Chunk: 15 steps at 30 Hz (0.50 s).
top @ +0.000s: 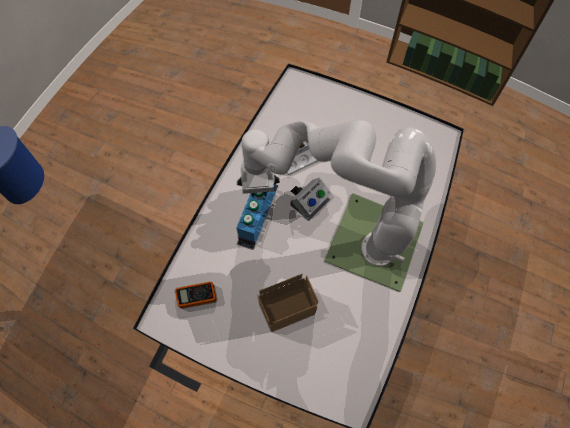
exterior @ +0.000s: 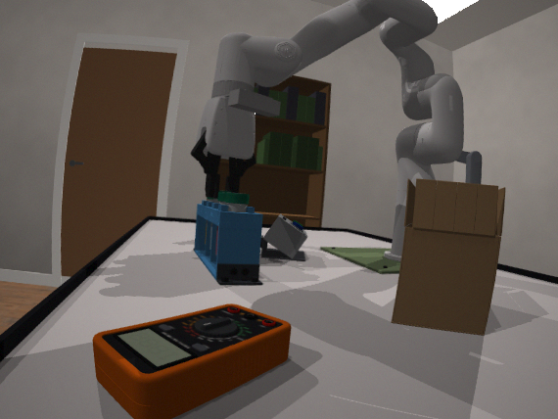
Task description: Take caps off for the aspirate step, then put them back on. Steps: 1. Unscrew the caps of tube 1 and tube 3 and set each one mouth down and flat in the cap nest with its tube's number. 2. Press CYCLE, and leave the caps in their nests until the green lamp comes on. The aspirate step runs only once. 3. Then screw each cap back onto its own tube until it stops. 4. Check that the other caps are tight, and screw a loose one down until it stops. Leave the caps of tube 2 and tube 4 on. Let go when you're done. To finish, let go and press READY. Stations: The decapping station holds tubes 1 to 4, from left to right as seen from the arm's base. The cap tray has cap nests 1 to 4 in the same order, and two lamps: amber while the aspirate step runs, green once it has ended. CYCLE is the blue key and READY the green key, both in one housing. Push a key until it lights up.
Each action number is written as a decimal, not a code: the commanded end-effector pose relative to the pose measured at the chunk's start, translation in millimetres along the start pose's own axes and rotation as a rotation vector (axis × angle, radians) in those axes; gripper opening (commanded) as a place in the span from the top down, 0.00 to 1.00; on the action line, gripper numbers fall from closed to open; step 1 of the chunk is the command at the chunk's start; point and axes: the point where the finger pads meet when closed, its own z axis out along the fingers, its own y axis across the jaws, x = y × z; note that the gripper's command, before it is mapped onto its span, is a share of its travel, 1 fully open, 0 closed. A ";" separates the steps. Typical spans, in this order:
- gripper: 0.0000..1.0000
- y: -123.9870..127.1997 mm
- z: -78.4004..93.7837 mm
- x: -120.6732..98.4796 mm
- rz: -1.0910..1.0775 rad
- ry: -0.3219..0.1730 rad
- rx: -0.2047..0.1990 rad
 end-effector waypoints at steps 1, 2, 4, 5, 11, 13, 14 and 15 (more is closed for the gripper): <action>1.00 1.1 -1.4 -0.6 0.033 0.000 -0.004; 1.00 1.1 -1.4 -0.6 0.067 0.000 -0.004; 1.00 1.1 -1.3 -0.6 0.133 0.000 -0.004; 1.00 1.1 -1.2 -0.6 0.167 0.000 -0.004; 1.00 1.1 -1.0 -0.6 0.300 0.000 -0.004; 1.00 1.1 -0.9 -0.6 0.367 0.000 -0.004; 1.00 1.1 -0.9 -0.6 0.400 0.001 -0.004; 1.00 1.1 -0.8 -0.6 0.433 0.001 -0.004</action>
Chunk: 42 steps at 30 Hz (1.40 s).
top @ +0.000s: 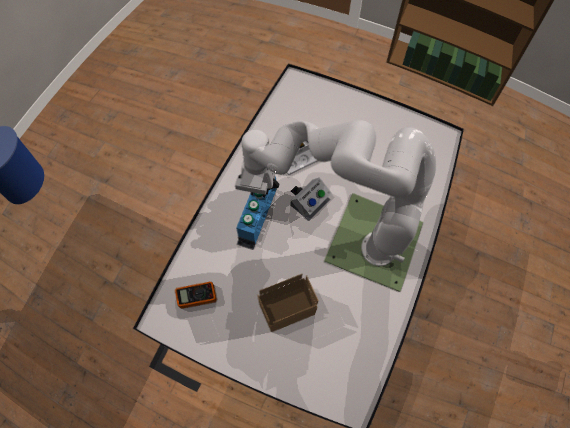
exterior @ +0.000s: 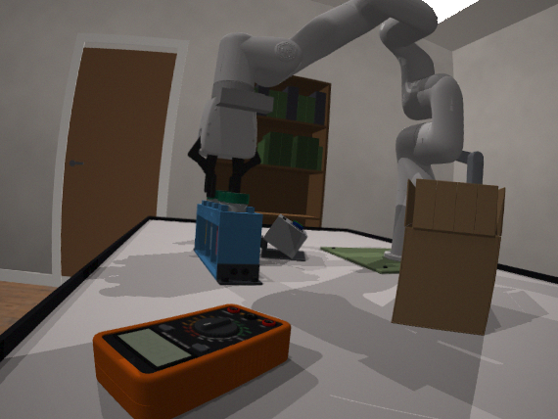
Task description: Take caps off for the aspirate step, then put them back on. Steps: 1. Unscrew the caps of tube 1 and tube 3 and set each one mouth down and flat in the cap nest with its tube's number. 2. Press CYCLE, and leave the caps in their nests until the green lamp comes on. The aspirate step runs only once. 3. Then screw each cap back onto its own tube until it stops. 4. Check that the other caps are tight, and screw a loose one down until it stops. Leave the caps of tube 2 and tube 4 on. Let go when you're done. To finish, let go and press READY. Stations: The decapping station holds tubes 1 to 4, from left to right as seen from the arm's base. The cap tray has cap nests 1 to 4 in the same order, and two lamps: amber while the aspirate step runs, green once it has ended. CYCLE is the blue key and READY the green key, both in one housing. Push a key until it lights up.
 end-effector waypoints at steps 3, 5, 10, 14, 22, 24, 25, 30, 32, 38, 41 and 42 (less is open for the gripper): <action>1.00 1.1 -0.8 -0.2 0.241 0.001 -0.004; 1.00 1.1 -0.7 -0.2 0.308 0.002 -0.004; 1.00 1.1 -0.5 -0.2 0.475 0.002 -0.004; 1.00 1.1 -0.4 -0.2 0.493 0.002 -0.004; 0.54 1.1 -0.4 -0.2 0.493 0.002 -0.004; 0.54 1.1 -0.4 -0.2 0.493 0.002 -0.004; 0.54 1.1 -0.4 -0.2 0.493 0.002 -0.004; 0.54 1.1 -0.4 -0.2 0.493 0.002 -0.004; 0.54 1.1 -1.4 -0.2 0.413 0.002 -0.004; 0.54 1.1 -1.4 -0.2 0.173 0.001 -0.004; 0.54 1.1 -1.4 -0.2 0.053 0.001 -0.004; 0.54 1.1 -1.4 -0.2 0.013 0.001 -0.004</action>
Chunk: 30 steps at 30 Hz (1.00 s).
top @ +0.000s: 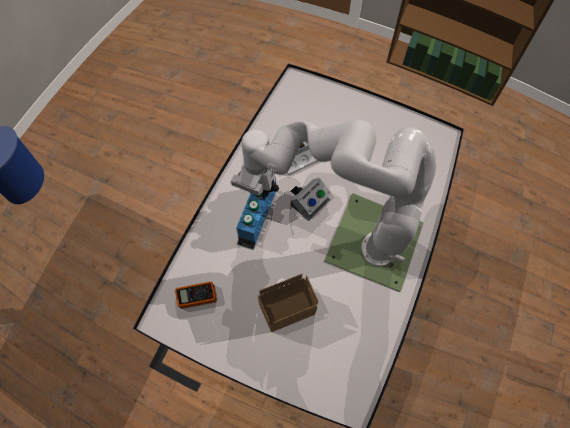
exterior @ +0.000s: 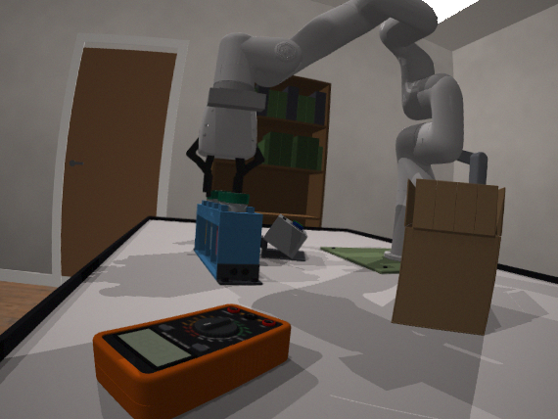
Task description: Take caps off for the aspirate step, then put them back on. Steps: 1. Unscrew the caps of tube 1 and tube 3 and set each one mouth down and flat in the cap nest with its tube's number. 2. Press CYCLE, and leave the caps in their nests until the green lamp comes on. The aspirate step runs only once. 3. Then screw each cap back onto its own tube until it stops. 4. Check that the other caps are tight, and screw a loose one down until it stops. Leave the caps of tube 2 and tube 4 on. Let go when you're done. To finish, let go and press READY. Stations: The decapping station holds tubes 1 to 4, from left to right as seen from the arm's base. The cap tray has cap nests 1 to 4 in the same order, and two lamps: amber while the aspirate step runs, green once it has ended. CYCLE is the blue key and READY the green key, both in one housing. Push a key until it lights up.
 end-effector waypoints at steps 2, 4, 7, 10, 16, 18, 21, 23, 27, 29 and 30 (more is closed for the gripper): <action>0.54 1.4 -1.6 0.1 -0.280 0.001 -0.004; 0.54 1.4 -1.6 0.1 -0.280 0.001 -0.004; 0.54 1.4 -1.6 0.1 -0.400 0.001 -0.004; 0.54 1.4 -1.6 0.1 -0.520 0.001 -0.004; 0.54 1.4 -1.6 0.1 -0.760 0.000 -0.005; 0.54 1.4 -1.6 0.1 -0.840 0.000 -0.005; 0.54 1.4 -1.6 0.1 -0.880 0.000 -0.005; 0.54 1.4 -1.6 0.1 -0.899 0.000 -0.005; 0.54 1.4 -1.6 0.1 -0.899 0.000 -0.005; 1.00 1.4 -1.6 0.1 -0.899 0.000 -0.005; 1.00 1.4 -1.6 0.1 -0.899 0.000 -0.005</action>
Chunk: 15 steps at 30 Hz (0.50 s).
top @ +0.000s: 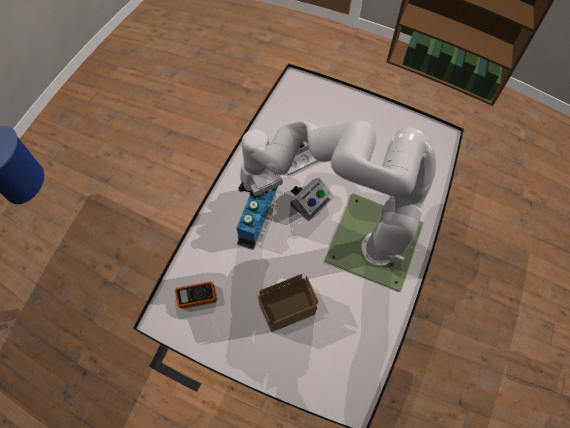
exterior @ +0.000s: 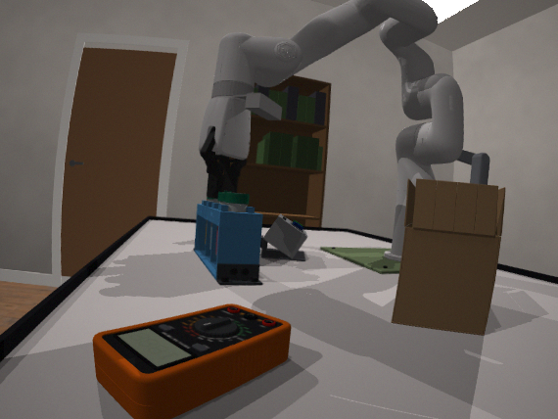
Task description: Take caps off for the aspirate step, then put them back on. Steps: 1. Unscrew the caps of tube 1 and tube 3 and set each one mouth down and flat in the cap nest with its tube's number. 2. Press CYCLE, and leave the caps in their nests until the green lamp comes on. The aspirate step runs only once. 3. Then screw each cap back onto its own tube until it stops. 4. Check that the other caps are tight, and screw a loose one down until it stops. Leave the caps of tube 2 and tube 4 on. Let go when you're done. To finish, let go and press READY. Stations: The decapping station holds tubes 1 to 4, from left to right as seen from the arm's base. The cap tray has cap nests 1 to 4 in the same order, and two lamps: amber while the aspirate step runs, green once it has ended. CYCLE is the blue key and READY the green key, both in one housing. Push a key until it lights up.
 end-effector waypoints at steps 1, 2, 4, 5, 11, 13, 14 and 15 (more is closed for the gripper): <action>1.00 0.9 -1.5 -1.0 -0.010 -0.002 -0.004; 1.00 0.9 -1.5 -1.0 -0.010 -0.002 -0.004; 1.00 0.9 -1.5 -1.0 -0.010 -0.002 -0.004; 1.00 0.9 -1.5 -1.0 -0.010 -0.002 -0.004; 1.00 0.9 -1.5 -1.0 -0.010 -0.002 -0.004; 1.00 0.9 -1.5 -1.0 0.040 -0.002 -0.004; 1.00 0.9 -1.4 -1.0 0.090 -0.002 -0.004; 1.00 0.9 -1.4 -1.0 0.140 -0.002 -0.004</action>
